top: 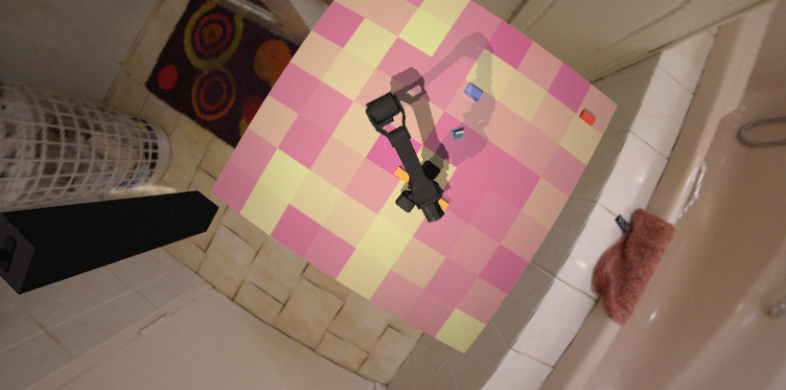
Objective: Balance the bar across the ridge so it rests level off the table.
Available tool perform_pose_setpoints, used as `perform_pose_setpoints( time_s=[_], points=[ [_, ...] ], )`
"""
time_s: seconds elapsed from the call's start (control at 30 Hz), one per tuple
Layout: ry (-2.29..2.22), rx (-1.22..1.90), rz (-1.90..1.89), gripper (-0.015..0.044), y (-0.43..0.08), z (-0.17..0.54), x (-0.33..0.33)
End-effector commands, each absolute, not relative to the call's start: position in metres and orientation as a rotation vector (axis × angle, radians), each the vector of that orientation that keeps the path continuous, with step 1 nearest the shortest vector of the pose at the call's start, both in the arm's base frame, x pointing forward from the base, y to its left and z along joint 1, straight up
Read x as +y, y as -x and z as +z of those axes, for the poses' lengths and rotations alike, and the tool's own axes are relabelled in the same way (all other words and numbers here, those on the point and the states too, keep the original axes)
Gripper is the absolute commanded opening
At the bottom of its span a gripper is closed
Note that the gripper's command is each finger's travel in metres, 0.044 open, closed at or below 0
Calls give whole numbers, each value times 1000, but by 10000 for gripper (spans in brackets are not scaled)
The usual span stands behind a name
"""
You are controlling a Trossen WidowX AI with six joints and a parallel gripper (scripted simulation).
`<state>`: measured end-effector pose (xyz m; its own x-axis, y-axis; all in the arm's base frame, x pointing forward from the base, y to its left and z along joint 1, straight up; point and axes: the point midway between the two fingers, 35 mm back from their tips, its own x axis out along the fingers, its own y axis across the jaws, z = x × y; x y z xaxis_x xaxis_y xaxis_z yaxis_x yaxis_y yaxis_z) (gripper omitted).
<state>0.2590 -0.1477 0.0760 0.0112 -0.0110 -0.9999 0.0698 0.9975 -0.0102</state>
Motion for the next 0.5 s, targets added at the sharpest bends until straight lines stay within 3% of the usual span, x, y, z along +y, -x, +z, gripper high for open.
perform_pose_setpoints(
  time_s=[0.0,0.47],
  points=[
    [-43,1550,-60,315,-260,72,-147],
    [-43,1550,-60,315,-260,52,-148]
  ],
)
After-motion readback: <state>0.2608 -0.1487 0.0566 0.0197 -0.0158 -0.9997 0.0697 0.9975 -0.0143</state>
